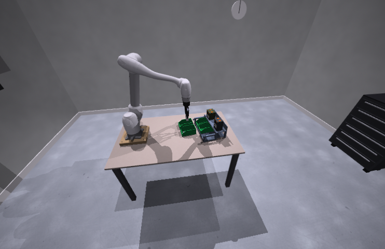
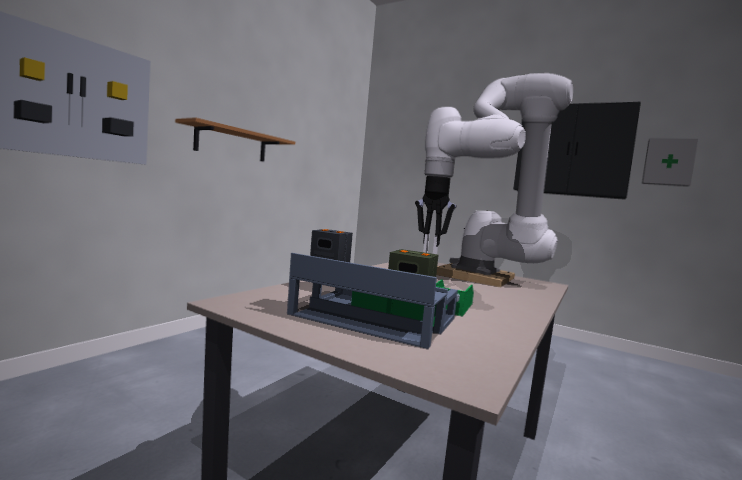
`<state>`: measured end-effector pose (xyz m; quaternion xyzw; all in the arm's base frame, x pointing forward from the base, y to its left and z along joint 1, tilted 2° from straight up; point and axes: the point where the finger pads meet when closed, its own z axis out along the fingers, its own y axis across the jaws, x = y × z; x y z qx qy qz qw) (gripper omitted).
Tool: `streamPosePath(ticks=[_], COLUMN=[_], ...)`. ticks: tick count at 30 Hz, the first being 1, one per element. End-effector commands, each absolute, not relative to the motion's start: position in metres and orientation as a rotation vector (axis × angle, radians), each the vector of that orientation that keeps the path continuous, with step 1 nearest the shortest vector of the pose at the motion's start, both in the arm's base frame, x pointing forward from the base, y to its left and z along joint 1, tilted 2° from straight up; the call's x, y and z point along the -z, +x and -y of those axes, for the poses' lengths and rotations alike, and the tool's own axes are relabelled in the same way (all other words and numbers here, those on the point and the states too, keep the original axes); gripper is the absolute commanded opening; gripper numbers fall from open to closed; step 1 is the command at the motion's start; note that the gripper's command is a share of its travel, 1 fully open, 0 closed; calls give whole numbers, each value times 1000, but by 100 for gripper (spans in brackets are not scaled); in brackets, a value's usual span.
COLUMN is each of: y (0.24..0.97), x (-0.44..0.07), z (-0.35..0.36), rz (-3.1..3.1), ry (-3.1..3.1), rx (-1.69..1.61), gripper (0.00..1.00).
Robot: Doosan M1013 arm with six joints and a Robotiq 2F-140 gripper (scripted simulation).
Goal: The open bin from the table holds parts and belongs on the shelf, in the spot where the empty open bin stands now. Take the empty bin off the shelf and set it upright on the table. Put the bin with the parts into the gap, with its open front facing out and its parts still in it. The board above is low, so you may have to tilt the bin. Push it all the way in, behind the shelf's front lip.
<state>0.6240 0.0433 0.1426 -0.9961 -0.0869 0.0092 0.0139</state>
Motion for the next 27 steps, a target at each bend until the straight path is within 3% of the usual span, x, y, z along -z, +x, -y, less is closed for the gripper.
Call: streamPosePath(ticks=[1,27], y=[624,623], x=[-141,-105], z=[-43,-44], rz=[271,271], ry=[-3102,-3102], rx=[-29,-29], gripper=[24,24])
